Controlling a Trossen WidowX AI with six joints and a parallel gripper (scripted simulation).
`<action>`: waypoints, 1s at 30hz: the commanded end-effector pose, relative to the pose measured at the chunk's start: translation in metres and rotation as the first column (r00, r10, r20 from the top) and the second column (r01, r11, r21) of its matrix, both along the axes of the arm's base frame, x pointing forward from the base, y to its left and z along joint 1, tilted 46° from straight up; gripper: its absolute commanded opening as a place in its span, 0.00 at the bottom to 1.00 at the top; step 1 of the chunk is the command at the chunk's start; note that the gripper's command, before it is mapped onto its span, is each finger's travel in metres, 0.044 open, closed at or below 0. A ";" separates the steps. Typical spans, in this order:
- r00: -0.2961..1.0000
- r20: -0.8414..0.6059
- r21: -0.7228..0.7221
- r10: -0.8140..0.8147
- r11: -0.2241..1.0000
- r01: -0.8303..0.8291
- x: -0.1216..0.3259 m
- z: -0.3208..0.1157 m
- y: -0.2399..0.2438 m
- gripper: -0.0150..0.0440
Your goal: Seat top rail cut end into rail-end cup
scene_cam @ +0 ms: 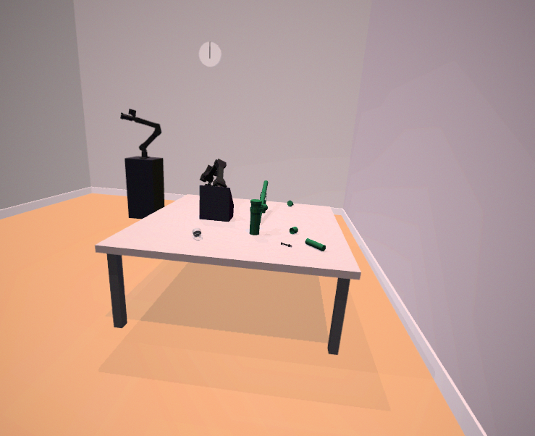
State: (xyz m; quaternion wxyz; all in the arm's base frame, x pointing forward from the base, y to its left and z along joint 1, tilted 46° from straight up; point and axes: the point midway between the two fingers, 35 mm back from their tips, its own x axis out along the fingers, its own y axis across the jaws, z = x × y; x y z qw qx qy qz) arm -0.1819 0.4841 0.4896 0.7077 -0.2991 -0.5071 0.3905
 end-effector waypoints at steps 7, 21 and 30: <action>0.998 -0.020 -0.073 -0.068 0.995 0.066 0.121 -0.007 0.030 1.00; 0.972 -0.086 -0.218 -0.220 0.956 0.197 0.293 -0.032 0.014 1.00; 0.920 -0.135 -0.308 -0.369 0.898 0.315 0.404 -0.049 -0.037 1.00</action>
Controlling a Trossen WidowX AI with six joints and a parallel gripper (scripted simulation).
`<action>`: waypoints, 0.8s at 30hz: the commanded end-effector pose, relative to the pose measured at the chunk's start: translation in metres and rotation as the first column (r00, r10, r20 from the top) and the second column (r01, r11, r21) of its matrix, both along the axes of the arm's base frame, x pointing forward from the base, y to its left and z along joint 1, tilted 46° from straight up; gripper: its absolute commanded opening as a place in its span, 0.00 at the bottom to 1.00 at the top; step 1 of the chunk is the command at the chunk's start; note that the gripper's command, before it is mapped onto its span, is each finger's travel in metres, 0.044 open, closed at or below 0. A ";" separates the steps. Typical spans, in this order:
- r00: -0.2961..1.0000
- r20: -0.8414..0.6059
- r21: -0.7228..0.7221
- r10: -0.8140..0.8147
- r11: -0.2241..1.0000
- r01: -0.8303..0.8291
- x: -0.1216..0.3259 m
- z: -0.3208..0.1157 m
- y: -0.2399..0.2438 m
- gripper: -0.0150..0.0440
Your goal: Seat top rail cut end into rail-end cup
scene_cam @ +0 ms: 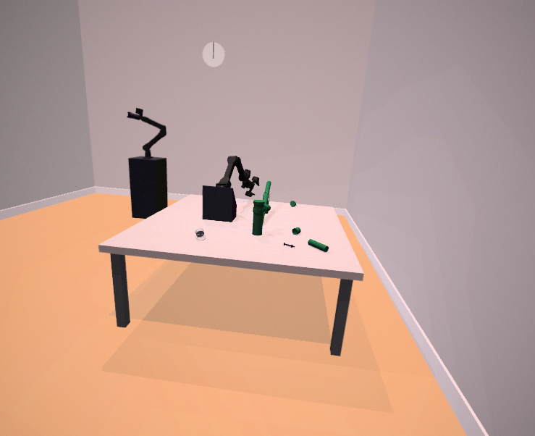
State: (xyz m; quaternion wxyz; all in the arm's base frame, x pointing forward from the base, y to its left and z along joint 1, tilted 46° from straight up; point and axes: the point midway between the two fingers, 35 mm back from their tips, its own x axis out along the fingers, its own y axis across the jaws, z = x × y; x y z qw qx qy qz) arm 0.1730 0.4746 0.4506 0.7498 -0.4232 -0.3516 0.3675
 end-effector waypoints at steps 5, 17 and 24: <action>0.981 -0.046 -0.077 -0.190 0.979 0.186 0.111 -0.017 -0.071 1.00; 0.901 -0.153 -0.146 -0.406 0.911 0.386 0.185 -0.046 -0.152 1.00; 0.816 -0.246 -0.070 -0.523 0.850 0.523 0.225 -0.039 -0.221 1.00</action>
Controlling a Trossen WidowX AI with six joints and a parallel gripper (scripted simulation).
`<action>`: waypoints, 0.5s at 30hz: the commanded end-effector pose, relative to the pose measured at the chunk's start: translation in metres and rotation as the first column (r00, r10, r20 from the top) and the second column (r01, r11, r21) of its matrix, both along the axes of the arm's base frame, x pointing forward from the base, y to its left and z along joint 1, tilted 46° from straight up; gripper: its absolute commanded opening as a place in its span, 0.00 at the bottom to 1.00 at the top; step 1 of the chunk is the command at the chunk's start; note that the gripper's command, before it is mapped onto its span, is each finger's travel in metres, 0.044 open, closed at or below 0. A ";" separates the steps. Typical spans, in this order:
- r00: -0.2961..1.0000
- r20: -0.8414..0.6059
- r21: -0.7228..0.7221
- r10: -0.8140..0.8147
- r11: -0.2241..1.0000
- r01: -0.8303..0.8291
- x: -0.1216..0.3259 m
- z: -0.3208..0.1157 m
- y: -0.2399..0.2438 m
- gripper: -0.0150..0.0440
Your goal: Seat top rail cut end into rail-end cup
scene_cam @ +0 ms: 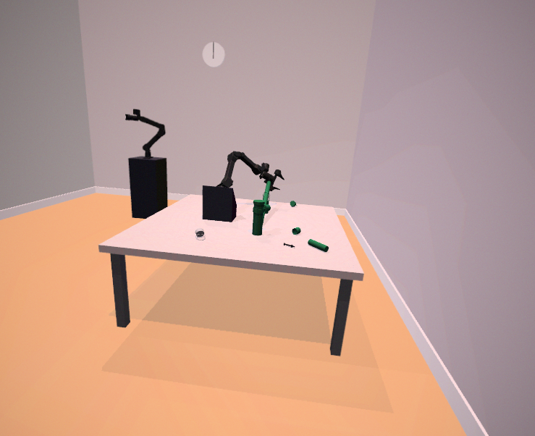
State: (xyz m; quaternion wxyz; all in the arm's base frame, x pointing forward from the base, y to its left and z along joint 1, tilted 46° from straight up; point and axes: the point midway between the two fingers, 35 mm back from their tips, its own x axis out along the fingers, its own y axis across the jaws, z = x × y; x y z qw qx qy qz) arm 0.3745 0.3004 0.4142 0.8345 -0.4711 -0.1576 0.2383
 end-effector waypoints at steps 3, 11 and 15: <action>0.983 -0.137 0.002 -0.119 0.993 0.121 0.043 -0.037 -0.070 1.00; 0.895 -0.404 -0.048 -0.188 0.982 0.185 0.073 -0.120 -0.145 1.00; 0.811 -0.544 -0.045 -0.217 0.972 0.230 0.076 -0.161 -0.187 1.00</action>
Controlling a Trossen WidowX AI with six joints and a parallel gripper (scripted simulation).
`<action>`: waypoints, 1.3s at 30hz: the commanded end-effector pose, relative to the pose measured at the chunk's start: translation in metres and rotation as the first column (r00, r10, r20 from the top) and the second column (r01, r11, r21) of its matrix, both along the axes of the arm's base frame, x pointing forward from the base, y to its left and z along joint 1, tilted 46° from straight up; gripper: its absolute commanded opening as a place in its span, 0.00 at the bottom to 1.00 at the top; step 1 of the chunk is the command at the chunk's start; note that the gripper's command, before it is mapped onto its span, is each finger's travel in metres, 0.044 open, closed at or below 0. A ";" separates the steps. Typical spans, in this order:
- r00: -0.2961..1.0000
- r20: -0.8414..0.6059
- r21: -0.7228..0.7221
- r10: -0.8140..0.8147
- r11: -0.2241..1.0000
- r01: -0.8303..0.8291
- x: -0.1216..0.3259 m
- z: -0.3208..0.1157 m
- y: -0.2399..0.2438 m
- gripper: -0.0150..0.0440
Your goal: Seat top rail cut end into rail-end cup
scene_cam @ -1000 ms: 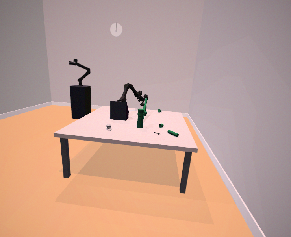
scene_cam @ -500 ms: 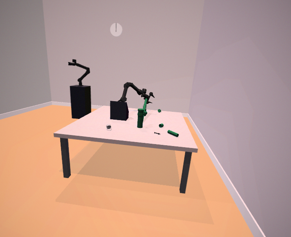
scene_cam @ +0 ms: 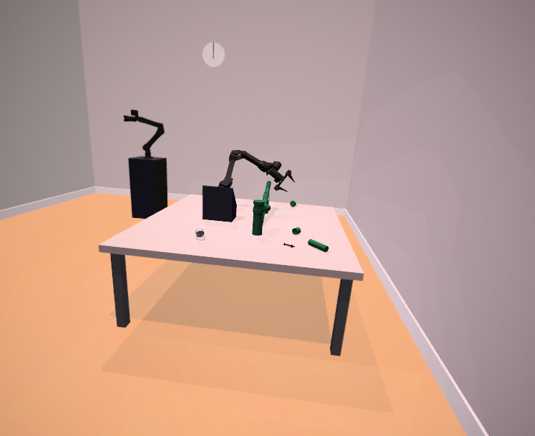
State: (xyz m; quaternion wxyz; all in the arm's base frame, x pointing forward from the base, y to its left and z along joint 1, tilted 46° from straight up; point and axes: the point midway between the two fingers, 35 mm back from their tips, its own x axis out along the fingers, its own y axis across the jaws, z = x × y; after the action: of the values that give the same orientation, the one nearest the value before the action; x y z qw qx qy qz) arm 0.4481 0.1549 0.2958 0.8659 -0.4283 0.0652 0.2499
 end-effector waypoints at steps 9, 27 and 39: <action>0.847 -0.512 0.160 -0.140 0.954 0.254 -0.025 -0.126 -0.137 1.00; 0.370 -0.909 0.409 0.191 0.242 0.880 -0.178 -0.217 -0.259 1.00; 0.370 -0.909 0.409 0.191 0.242 0.880 -0.178 -0.217 -0.259 1.00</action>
State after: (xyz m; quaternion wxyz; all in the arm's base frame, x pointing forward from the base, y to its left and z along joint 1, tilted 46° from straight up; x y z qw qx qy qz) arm 0.2726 -0.1049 0.0802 0.8142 0.3382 0.4441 0.1599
